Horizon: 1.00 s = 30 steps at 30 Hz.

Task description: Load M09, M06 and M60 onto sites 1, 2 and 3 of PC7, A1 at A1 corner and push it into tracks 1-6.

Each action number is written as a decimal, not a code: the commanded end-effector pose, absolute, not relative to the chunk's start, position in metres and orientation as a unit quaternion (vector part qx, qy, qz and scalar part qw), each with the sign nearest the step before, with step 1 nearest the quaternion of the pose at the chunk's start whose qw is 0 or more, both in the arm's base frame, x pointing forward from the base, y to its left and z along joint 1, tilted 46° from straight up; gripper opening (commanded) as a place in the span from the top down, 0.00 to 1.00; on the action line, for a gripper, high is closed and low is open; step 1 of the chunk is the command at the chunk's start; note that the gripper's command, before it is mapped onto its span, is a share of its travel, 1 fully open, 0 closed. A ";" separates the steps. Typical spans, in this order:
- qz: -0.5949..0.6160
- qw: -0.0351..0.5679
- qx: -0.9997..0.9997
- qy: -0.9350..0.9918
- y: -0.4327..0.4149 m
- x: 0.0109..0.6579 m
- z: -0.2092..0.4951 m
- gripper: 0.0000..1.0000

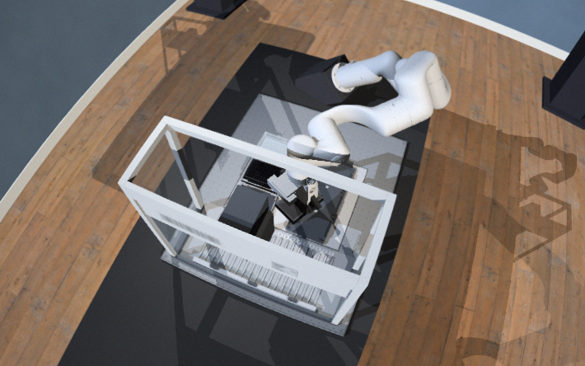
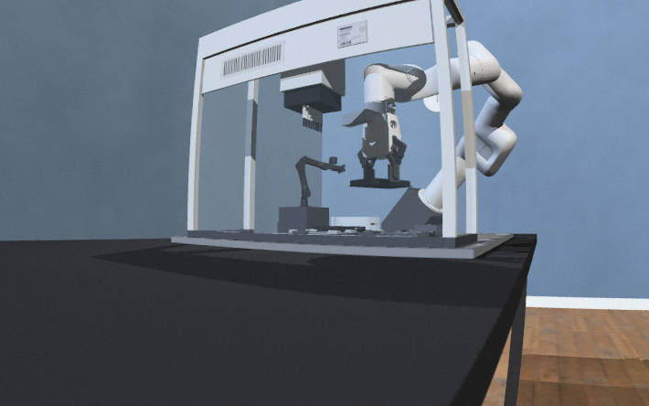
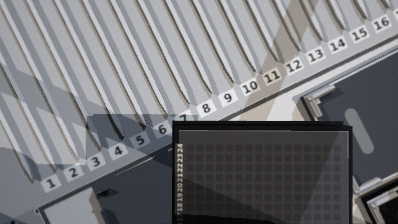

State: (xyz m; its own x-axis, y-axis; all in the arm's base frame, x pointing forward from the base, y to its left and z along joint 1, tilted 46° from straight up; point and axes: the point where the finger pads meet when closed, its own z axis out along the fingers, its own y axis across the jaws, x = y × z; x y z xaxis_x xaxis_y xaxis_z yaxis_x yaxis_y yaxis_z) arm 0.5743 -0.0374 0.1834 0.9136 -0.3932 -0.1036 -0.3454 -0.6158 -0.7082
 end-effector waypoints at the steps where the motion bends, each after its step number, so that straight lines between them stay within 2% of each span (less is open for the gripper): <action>1: -0.061 0.383 -0.910 0.148 -0.026 0.573 0.198 1.00; 30: -0.201 0.332 -0.899 -0.204 -0.009 0.572 0.215 1.00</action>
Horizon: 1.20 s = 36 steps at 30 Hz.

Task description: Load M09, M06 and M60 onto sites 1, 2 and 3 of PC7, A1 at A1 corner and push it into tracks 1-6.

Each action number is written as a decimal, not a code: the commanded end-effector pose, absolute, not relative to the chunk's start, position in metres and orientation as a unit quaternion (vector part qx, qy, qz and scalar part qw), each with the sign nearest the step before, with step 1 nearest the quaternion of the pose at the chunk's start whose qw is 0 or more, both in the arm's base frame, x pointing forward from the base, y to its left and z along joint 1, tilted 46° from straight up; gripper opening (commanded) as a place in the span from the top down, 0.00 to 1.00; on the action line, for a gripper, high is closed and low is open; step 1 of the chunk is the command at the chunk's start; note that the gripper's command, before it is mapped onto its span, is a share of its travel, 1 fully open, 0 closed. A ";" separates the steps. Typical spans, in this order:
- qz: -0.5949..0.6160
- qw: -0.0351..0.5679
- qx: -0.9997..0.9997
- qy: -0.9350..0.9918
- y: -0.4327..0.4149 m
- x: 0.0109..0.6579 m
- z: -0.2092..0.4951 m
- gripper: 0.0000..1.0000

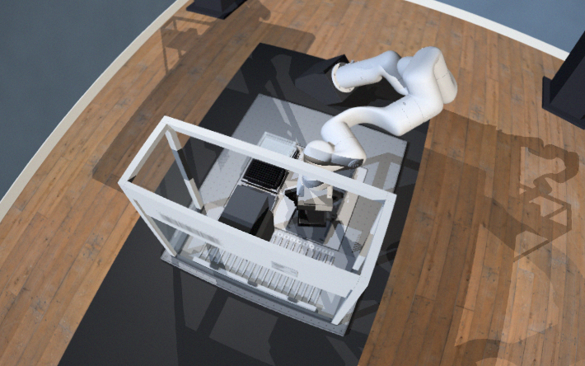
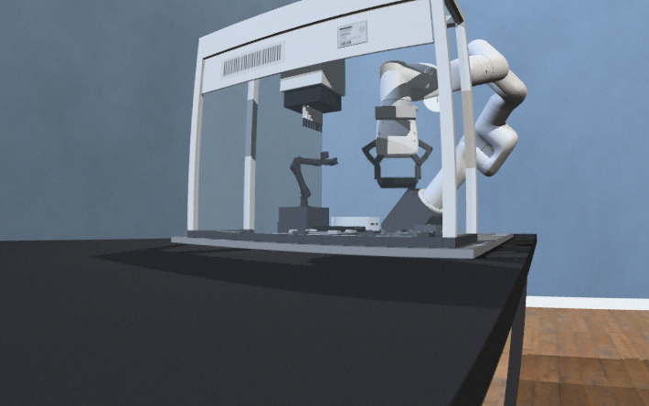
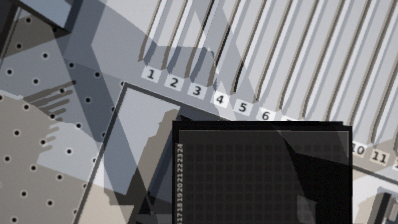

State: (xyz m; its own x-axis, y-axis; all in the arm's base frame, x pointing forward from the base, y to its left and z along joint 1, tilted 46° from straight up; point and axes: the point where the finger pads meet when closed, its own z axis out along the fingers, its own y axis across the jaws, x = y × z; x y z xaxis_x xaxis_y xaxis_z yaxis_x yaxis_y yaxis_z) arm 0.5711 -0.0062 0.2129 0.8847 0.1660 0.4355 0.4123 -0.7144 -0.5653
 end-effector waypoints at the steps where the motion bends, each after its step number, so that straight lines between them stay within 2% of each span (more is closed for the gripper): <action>1: -0.206 0.329 -0.895 -0.219 -0.009 0.572 0.215 1.00; 36: -0.342 0.184 -0.670 -0.633 -0.009 0.572 0.214 1.00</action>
